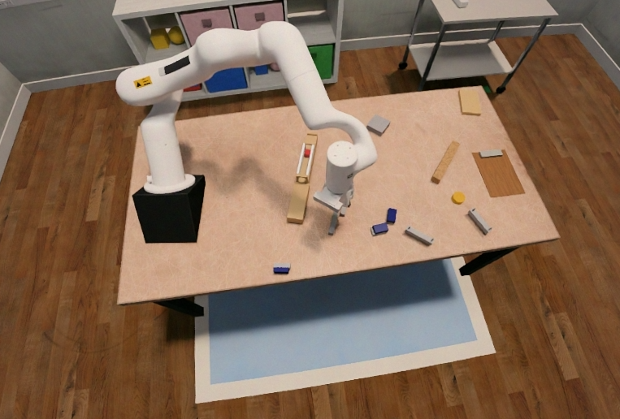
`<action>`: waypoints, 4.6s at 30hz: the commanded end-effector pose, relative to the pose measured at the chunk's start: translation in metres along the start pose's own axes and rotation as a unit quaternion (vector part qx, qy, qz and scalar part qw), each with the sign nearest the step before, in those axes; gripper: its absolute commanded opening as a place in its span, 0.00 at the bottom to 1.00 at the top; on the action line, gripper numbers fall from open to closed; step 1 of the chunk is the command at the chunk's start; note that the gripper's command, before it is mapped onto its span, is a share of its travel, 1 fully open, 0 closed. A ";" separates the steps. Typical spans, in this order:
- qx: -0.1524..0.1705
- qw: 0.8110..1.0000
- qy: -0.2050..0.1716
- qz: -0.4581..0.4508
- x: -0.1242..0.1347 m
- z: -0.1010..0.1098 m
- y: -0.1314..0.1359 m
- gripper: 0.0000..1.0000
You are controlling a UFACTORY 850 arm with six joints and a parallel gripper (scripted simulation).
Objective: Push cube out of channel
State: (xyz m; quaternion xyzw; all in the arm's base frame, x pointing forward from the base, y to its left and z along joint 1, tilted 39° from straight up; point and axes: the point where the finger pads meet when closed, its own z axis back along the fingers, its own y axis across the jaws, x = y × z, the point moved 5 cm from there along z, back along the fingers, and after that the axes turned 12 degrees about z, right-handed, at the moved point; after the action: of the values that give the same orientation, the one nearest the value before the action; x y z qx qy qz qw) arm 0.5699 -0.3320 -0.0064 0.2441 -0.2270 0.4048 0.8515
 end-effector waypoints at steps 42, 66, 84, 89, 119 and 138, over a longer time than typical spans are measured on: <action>-0.008 0.448 -0.022 -0.894 -0.041 0.001 -0.005 0.00; -0.003 0.163 0.004 -0.987 -0.042 0.001 -0.007 0.39; -0.003 0.163 0.004 -0.987 -0.042 0.001 -0.007 0.39; -0.003 0.163 0.004 -0.987 -0.042 0.001 -0.007 0.39; -0.003 0.163 0.004 -0.987 -0.042 -0.091 -0.008 0.39; -0.003 0.163 0.004 -0.987 -0.042 -0.114 -0.008 0.39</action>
State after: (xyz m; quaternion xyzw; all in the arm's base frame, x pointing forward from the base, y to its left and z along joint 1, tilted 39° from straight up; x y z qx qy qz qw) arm 0.5725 -0.2917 -0.1220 0.2595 0.2072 -0.7734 0.5400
